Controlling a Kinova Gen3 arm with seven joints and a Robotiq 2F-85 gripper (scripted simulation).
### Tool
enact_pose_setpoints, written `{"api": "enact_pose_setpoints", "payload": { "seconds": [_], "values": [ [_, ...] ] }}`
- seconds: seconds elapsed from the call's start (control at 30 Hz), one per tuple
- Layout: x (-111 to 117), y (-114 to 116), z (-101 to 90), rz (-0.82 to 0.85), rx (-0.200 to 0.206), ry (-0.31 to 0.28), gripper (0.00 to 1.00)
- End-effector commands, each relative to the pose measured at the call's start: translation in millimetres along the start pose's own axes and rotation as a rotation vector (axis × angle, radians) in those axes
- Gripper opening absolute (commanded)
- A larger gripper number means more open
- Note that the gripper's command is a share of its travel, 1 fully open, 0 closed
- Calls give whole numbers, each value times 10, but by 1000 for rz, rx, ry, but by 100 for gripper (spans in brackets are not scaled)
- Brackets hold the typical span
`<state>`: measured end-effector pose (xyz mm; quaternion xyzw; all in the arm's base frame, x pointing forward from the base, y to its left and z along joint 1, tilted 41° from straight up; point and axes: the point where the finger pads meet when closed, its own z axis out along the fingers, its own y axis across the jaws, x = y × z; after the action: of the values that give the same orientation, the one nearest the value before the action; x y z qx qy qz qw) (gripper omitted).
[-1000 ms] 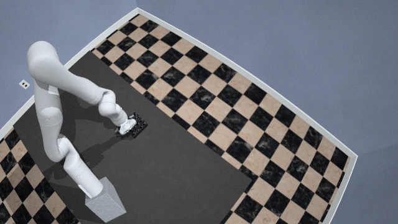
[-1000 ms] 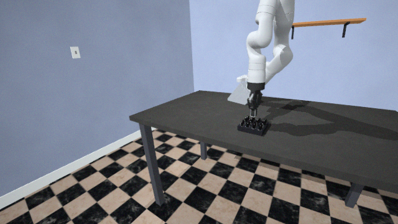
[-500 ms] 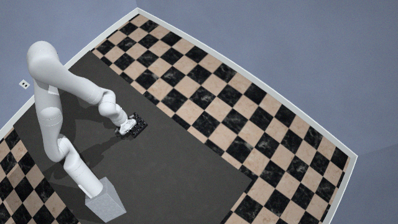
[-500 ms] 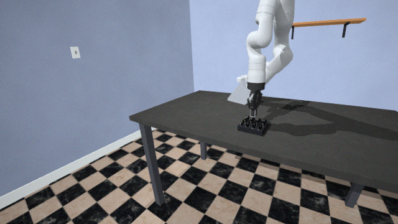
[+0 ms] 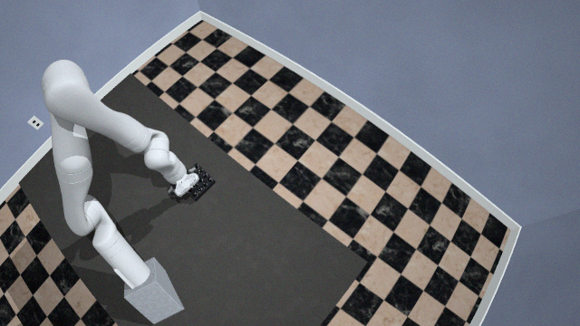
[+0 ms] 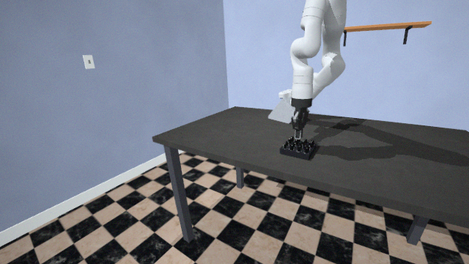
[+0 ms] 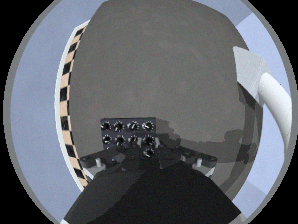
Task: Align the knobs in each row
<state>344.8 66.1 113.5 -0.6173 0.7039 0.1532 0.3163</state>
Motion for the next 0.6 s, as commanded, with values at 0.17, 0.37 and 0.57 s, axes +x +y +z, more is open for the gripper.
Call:
{"api": "enact_pose_setpoints", "payload": {
  "seconds": [0.17, 0.37, 0.57],
  "values": [
    [0, 12, 77, 12, -1, -1, 19],
    [0, 9, 98, 12, -1, -1, 19],
    [0, 8, 99, 12, -1, -1, 19]
  ]
}}
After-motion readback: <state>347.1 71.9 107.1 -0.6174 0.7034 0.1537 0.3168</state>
